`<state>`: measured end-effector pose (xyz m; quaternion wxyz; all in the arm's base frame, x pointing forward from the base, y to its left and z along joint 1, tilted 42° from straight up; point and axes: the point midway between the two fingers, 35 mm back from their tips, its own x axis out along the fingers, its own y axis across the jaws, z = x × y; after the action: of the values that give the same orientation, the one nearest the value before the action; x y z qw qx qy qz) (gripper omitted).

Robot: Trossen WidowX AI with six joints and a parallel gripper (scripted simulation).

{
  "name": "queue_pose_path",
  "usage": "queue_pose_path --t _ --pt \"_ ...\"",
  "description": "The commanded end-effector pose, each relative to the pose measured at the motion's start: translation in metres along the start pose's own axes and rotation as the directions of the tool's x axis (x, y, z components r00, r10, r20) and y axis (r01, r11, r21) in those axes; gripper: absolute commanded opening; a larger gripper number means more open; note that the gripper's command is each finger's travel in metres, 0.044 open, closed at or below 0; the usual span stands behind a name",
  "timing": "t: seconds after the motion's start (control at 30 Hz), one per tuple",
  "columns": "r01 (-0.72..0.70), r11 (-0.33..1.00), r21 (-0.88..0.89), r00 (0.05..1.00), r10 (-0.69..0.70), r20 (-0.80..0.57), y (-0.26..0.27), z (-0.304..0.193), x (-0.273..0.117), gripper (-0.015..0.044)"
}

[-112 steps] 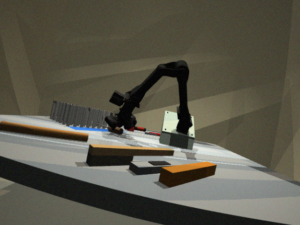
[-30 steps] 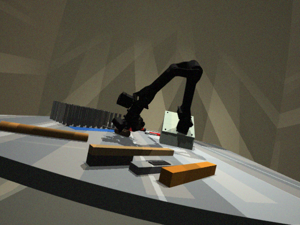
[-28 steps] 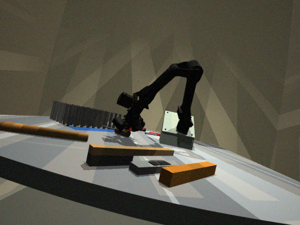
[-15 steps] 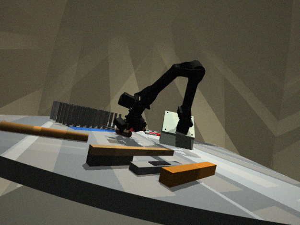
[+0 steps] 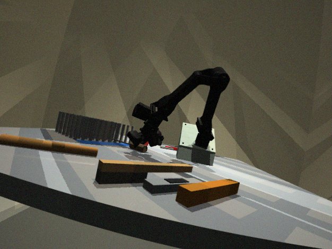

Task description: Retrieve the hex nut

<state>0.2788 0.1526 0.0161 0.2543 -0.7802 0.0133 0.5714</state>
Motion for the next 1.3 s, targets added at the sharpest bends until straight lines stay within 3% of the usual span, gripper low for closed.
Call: queue_pose_path --t 0.0,1.27 --pt "-0.005 1.0 0.005 1.0 0.005 -0.001 0.002 0.003 -0.002 0.0" --pt "-0.004 1.0 0.007 1.0 0.004 0.0 0.002 0.023 -0.016 0.0"
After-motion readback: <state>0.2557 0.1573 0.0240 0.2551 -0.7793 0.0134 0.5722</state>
